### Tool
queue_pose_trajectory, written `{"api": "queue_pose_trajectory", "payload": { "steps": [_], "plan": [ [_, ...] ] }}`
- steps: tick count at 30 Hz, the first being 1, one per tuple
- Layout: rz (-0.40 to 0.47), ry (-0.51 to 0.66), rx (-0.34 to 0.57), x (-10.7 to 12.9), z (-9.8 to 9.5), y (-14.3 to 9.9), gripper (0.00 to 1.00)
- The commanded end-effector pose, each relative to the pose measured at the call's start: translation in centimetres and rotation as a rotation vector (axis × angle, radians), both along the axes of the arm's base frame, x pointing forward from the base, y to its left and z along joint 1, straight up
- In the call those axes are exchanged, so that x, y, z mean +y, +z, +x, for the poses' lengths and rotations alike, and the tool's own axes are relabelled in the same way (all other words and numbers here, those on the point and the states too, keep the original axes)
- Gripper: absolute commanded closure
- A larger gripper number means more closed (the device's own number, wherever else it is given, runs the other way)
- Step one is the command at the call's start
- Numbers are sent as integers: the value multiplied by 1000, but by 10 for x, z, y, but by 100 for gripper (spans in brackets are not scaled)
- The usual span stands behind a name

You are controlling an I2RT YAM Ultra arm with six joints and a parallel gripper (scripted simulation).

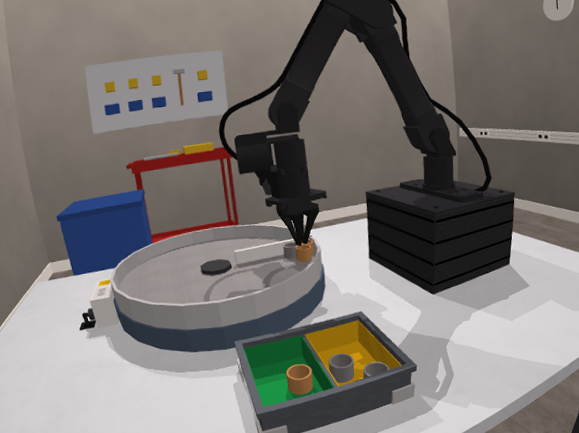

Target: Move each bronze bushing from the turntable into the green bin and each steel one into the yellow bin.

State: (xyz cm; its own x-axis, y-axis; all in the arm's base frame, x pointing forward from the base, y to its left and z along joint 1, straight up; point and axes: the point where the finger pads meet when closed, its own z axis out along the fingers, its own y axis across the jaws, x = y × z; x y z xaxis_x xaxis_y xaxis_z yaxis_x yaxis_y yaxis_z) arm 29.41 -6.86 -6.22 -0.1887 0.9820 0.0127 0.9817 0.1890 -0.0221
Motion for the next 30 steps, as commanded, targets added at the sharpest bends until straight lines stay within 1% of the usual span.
{"api": "queue_pose_trajectory", "payload": {
  "steps": [1, 8, 30],
  "plan": [
    [-18, 11, -95, -4, 27, 15, 88],
    [-13, 11, -77, -3, 23, 13, 88],
    [-13, 11, -77, -3, 23, 13, 88]
  ]
}}
